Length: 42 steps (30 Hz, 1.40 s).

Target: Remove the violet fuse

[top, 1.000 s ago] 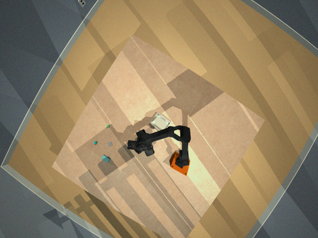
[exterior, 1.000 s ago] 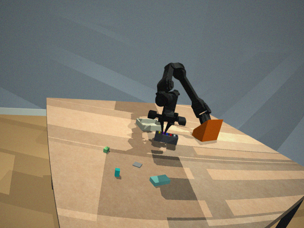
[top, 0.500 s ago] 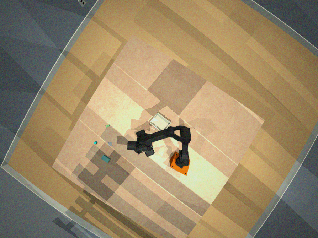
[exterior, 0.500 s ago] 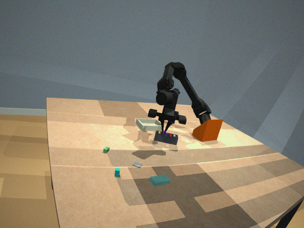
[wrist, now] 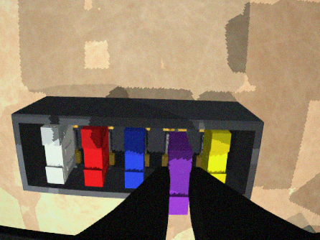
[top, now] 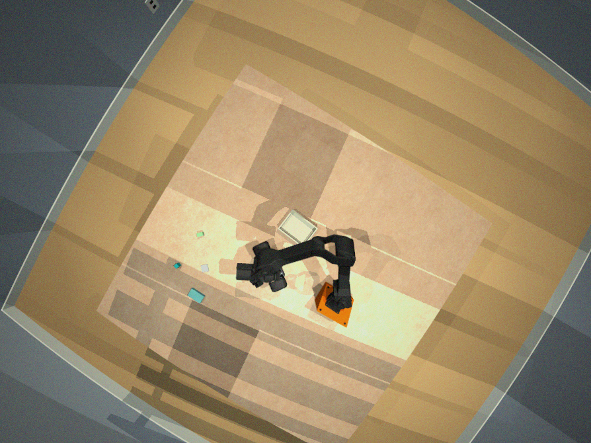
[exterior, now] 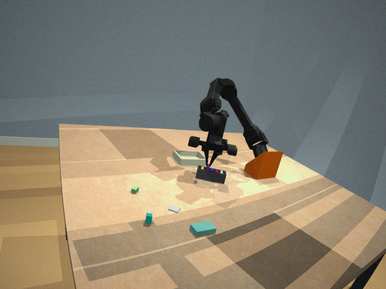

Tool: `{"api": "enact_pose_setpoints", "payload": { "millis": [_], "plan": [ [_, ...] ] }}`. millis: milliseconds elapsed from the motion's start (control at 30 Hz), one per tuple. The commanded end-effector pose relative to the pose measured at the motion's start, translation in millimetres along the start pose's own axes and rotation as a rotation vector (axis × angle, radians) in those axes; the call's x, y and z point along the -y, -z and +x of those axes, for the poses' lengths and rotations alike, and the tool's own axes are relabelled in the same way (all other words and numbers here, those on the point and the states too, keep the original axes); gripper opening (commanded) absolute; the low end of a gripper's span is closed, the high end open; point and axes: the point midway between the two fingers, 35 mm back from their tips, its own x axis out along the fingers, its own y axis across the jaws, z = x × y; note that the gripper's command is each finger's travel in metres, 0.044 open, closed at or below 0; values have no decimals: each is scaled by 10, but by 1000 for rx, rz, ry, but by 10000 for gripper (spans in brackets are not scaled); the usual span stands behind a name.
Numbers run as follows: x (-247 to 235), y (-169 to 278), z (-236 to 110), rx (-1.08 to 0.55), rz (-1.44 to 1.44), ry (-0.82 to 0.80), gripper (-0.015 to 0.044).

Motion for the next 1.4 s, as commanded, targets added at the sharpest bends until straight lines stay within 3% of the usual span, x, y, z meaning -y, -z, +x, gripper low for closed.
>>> {"api": "enact_pose_setpoints", "payload": {
  "millis": [0, 1367],
  "plan": [
    [3, -9, -30, 4, 5, -3, 0],
    [0, -2, -284, 3, 3, -2, 0]
  ]
}}
